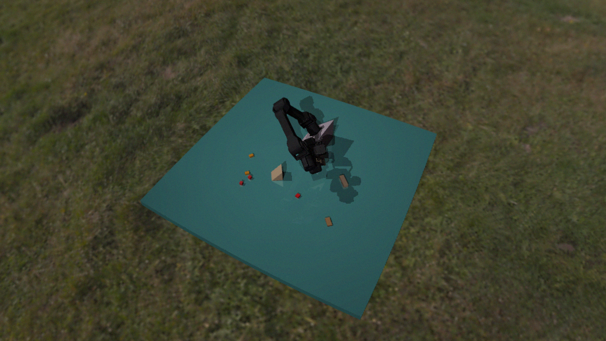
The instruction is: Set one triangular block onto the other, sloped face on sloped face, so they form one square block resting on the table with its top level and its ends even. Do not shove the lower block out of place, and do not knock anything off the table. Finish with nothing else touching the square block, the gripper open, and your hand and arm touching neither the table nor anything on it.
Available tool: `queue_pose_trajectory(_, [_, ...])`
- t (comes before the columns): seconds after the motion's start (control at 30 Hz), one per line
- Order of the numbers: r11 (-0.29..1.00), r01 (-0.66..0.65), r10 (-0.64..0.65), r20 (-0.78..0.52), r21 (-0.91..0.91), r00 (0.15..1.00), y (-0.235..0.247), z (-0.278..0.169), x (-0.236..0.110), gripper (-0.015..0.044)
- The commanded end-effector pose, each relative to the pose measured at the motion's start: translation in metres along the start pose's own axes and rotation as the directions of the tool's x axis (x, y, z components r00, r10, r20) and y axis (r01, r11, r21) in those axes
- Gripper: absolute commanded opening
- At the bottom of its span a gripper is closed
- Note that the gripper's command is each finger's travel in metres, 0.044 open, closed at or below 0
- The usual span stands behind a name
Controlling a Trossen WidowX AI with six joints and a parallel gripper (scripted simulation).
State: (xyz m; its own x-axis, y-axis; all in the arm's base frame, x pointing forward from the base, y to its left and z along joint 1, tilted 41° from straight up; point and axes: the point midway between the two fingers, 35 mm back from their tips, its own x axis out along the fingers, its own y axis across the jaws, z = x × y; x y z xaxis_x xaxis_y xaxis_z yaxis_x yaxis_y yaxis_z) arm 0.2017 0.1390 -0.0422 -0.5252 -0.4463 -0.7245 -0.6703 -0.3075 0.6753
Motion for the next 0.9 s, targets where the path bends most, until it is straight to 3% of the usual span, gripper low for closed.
queue_pose_trajectory(0.0, [0.99,0.024,-0.021,-0.026,0.141,0.999,0.0013,0.0006,-0.0009,0.0])
queue_pose_trajectory(0.4, [0.859,0.102,-0.061,-0.098,0.502,0.993,0.0027,0.0028,0.0009,0.0])
queue_pose_trajectory(0.87, [0.539,0.211,-0.112,-0.179,0.815,0.978,0.0042,0.0052,0.0023,0.0])
